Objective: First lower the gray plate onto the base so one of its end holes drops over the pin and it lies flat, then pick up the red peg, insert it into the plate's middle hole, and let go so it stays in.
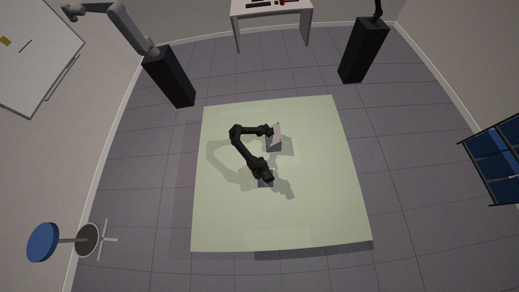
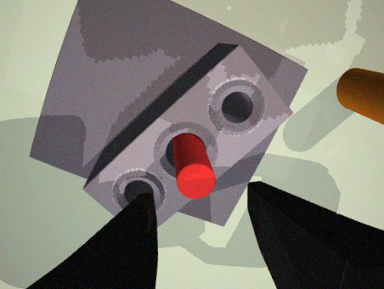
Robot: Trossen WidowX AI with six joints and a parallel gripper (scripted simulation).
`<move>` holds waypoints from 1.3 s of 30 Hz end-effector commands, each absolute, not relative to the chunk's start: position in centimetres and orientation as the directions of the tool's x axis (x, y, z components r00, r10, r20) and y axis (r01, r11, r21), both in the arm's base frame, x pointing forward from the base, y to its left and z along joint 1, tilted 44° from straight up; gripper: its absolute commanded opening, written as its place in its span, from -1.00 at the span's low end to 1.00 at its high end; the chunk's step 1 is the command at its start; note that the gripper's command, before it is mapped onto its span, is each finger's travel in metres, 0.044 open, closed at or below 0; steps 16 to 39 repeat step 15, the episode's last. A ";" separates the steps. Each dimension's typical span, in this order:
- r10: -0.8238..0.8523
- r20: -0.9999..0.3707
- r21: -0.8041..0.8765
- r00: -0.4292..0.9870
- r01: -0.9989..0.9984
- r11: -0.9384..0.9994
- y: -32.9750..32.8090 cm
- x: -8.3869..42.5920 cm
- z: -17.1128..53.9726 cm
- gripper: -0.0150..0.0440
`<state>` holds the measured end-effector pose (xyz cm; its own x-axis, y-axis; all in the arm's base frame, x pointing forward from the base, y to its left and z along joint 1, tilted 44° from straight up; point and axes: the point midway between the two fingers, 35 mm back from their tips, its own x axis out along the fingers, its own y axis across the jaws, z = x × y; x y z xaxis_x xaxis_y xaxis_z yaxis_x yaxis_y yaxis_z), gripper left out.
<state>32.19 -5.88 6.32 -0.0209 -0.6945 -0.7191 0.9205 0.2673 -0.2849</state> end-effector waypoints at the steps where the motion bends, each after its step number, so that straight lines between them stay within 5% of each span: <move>1: -0.697 -0.717 -0.283 -0.018 0.921 0.267 -5.6 32.2 6.6 0.02; 39: -0.696 -0.717 -0.283 -0.018 0.921 0.268 -5.0 32.1 7.2 0.02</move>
